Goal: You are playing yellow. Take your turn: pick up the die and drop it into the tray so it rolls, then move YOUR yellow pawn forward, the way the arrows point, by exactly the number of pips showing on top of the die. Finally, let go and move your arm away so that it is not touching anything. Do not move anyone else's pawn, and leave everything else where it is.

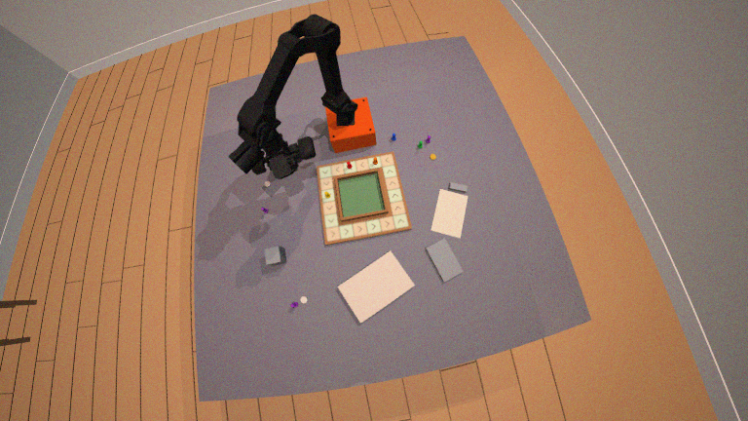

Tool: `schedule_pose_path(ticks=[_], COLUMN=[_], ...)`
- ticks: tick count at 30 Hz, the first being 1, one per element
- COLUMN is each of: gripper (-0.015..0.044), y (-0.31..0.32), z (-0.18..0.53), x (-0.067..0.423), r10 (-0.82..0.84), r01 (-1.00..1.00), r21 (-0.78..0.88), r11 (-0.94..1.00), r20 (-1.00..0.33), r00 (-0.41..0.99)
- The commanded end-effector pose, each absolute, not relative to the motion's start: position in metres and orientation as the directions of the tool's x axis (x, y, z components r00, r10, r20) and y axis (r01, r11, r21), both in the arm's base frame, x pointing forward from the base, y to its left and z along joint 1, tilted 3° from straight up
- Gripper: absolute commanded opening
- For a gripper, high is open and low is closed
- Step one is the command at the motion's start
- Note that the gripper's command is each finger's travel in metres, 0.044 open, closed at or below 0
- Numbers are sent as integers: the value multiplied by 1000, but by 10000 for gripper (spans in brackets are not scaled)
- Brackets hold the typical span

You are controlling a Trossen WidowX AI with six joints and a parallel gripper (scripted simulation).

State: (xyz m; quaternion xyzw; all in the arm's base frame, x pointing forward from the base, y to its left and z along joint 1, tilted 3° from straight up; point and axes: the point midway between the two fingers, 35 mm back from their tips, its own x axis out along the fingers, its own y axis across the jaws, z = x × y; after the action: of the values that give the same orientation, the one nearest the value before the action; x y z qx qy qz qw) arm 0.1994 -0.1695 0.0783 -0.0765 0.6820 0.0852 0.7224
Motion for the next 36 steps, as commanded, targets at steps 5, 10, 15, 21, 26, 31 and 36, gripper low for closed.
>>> schedule_pose_path(ticks=[5,10,15,21,26,31,36], gripper=[0,0,0,0,0,0,0], y=[-142,-123,-103,-78,-55,-32,-9], z=[74,71,69,65,62,59,56], x=[223,235,246,256,261,265,269], r10=[17,19,20,23,31,38,37], r01=[-214,-206,-198,-188,-193,-196,-180], r21=[5,7,9,11,19,26,26], r11=[977,978,980,982,981,980,983], r20=[-998,-998,-998,-998,-998,-998,-998], r00=[56,57,58,59,57,55,58])
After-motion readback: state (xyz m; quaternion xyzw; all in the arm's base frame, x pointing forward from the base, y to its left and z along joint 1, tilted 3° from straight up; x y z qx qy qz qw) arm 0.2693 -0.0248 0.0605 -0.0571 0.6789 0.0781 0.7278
